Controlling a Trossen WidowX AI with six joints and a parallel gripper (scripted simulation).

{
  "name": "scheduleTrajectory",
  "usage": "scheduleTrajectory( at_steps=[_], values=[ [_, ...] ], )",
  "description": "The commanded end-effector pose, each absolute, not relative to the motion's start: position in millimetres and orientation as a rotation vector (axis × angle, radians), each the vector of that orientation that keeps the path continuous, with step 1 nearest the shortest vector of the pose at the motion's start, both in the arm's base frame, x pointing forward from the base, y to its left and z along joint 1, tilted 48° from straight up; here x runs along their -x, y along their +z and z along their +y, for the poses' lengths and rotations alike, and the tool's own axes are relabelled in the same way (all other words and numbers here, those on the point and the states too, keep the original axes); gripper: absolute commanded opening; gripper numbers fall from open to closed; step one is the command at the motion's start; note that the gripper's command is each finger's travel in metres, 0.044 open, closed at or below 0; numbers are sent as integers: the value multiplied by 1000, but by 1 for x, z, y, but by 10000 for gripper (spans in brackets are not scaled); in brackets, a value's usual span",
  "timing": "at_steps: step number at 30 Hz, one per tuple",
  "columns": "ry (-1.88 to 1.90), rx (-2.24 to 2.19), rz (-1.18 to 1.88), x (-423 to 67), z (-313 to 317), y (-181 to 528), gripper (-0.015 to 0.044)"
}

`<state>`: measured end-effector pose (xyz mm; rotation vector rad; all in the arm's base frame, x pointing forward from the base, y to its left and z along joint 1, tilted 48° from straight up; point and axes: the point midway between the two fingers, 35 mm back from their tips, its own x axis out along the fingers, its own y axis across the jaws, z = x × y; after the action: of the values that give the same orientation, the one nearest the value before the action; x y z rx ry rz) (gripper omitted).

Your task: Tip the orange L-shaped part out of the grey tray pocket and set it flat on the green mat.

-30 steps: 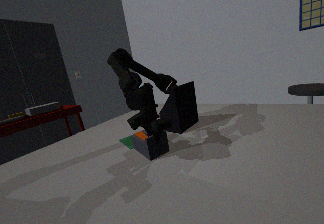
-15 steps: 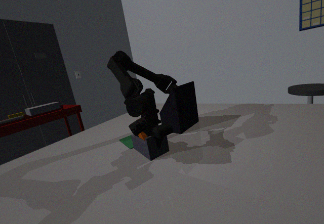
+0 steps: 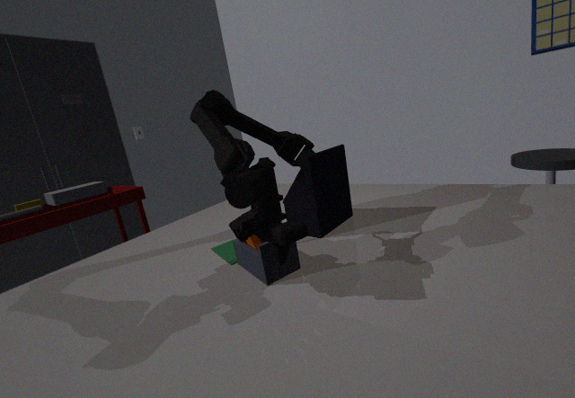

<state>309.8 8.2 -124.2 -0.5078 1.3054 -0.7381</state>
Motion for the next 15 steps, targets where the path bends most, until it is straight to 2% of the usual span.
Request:
scheduleTrajectory(
  at_steps=[1, 15],
  values=[
    [-738, 508, 1305, -310, 8, -124, 180],
    [-740, 518, 1310, -309, 25, -124, 180]
  ],
)
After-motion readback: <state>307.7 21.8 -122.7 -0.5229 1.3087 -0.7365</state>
